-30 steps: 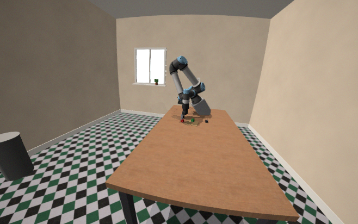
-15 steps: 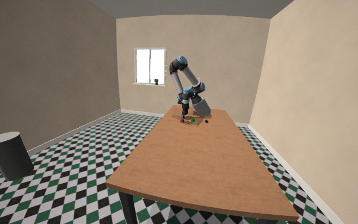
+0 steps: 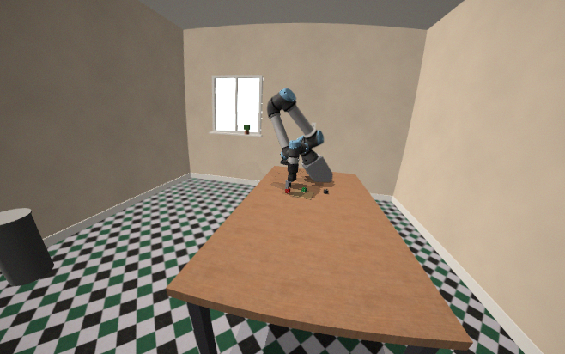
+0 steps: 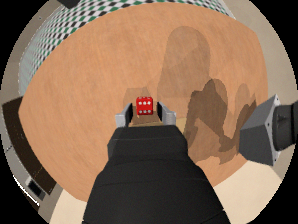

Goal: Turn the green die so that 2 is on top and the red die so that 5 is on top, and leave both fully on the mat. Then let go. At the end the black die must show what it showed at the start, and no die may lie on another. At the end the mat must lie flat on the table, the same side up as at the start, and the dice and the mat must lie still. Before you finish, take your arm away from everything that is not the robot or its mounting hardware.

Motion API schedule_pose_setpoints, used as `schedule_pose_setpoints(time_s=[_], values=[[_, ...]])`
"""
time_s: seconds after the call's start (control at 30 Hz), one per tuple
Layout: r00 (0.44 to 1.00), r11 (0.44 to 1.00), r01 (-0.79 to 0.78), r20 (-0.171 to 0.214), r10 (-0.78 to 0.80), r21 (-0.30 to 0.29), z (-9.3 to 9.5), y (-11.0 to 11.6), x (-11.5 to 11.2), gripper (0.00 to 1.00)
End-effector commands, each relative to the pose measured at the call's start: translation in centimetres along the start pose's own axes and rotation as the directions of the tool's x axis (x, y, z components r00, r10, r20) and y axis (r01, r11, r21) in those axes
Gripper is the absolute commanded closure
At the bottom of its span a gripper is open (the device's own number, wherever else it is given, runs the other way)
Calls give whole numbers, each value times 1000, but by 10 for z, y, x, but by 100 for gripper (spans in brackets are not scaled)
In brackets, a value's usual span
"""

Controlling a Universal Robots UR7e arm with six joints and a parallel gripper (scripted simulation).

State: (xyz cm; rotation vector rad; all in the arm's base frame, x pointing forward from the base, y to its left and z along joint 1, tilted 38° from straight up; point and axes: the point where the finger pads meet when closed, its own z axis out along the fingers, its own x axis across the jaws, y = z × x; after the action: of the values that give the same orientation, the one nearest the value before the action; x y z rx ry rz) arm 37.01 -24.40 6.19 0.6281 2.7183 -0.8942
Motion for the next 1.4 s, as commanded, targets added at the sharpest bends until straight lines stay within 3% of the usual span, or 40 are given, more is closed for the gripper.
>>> schedule_pose_setpoints(time_s=[0.0,0.43,1.07,1.37], values=[[1000,1000,0,1,0,0,0,0,0,13],[1000,1000,0,1,0,0,2,0,0,13],[1000,1000,0,1,0,0,33,0,0,13],[1000,1000,0,1,0,0,36,0,0,13]])
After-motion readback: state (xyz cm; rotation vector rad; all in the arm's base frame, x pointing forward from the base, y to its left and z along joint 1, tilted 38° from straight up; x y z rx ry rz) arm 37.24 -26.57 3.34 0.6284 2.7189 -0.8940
